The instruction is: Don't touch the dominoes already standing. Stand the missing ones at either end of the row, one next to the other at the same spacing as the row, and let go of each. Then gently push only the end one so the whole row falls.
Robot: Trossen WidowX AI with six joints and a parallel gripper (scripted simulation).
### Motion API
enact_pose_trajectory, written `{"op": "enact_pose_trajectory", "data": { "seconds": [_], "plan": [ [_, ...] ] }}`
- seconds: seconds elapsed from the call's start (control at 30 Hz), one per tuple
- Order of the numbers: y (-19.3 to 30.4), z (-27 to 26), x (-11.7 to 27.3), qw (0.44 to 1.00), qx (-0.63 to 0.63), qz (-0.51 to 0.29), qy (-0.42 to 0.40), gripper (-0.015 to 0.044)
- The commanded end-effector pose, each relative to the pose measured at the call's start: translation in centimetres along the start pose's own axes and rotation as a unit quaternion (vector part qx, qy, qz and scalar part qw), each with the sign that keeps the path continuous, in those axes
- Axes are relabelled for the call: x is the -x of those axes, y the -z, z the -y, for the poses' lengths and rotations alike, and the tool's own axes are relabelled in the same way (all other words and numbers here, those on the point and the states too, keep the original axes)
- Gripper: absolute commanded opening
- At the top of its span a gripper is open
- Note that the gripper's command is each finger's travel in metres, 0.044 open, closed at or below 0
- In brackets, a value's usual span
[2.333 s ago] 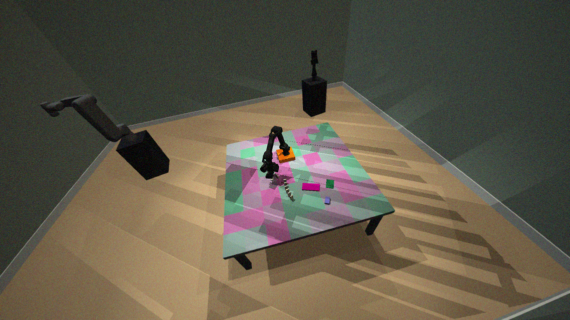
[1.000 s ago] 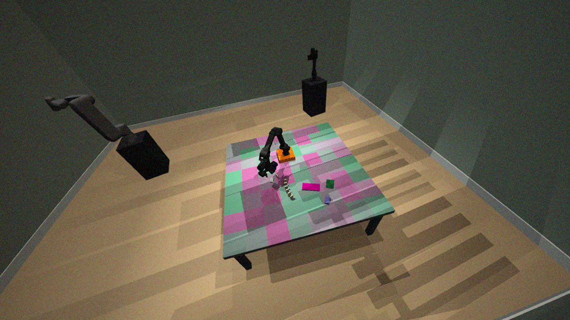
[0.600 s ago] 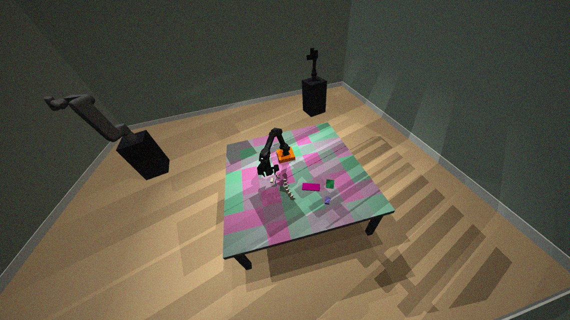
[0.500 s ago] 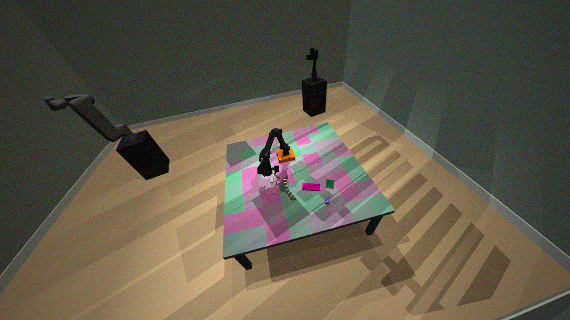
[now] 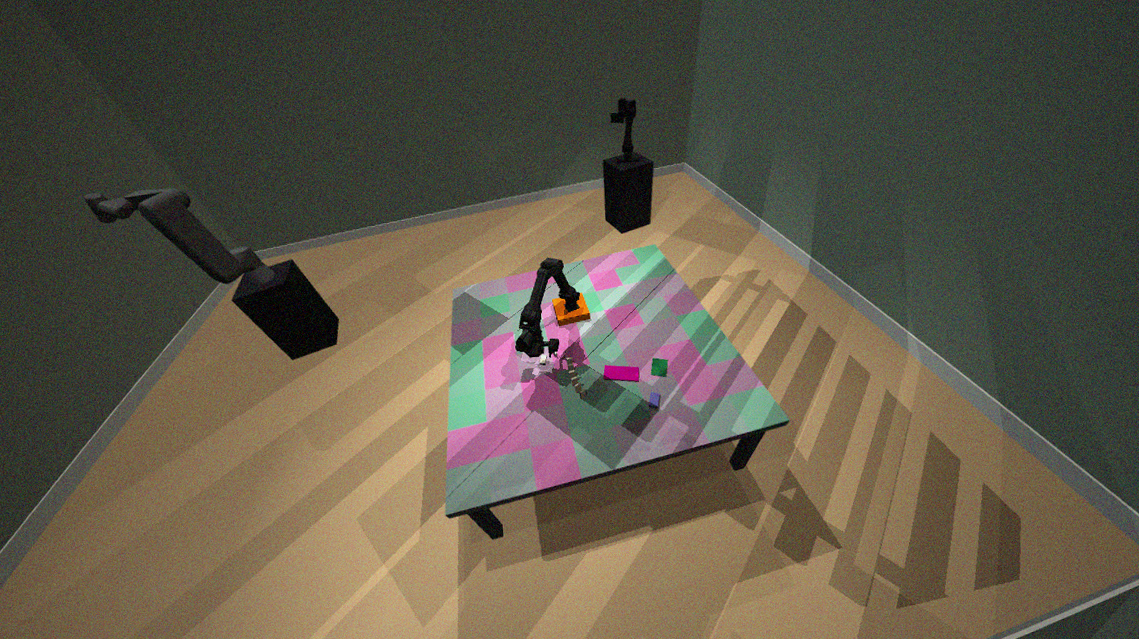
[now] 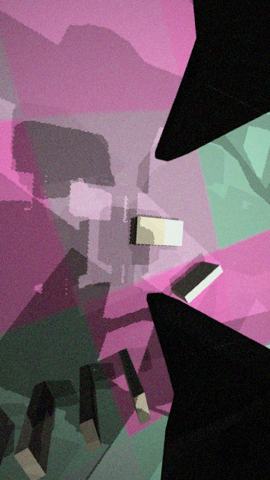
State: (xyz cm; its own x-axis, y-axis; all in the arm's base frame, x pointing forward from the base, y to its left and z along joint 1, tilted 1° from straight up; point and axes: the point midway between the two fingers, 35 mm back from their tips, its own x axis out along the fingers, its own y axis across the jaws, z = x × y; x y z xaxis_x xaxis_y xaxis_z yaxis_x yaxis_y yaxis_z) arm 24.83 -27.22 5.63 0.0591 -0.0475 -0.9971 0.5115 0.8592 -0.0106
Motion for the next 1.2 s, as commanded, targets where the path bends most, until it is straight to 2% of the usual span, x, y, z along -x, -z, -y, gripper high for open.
{"op": "enact_pose_trajectory", "data": {
  "seconds": [0.0,0.67,1.07,1.1,1.17],
  "plan": [
    [0.7,-0.3,-3.5,1.0,-0.003,-0.011,-0.004,0.044],
    [0.7,-0.1,-5.1,1.0,-0.003,-0.011,-0.004,0.044],
    [0.7,-0.1,-5.1,1.0,-0.003,-0.011,-0.004,0.0125],
    [0.7,-0.1,-5.1,1.0,-0.003,-0.011,-0.004,0.0107],
    [0.7,-0.1,-5.1,1.0,-0.003,-0.011,-0.004,0.0107]
  ]
}}
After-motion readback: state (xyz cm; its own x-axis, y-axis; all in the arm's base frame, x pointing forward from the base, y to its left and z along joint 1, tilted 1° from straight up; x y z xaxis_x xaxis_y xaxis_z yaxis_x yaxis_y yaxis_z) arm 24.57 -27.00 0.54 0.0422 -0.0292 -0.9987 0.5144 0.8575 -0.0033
